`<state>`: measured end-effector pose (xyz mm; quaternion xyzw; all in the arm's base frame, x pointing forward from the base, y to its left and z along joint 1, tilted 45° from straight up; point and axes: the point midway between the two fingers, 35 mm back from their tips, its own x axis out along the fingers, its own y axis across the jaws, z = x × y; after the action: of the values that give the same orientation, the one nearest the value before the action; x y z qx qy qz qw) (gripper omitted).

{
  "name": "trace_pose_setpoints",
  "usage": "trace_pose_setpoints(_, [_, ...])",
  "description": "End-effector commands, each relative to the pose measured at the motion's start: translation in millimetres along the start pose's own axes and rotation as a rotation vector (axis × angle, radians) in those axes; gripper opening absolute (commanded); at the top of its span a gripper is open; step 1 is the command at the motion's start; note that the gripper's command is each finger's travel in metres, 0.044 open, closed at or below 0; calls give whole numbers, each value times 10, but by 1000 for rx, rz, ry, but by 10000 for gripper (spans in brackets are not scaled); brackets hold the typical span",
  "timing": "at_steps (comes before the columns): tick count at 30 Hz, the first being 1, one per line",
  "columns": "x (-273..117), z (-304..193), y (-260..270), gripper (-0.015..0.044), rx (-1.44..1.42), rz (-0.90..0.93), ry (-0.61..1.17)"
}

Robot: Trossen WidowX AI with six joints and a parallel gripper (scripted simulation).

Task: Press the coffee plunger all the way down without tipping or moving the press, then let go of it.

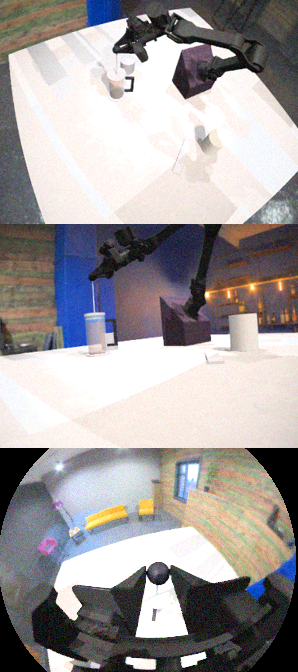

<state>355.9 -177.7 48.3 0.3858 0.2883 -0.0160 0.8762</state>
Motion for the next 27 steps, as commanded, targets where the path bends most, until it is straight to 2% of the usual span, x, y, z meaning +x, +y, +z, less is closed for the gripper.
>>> trace_pose_setpoints(1, [36, -35, -8, 122, 4, 0, 3])
trace_pose_setpoints(27, [317, -366, -28, 122, 4, -2, 6])
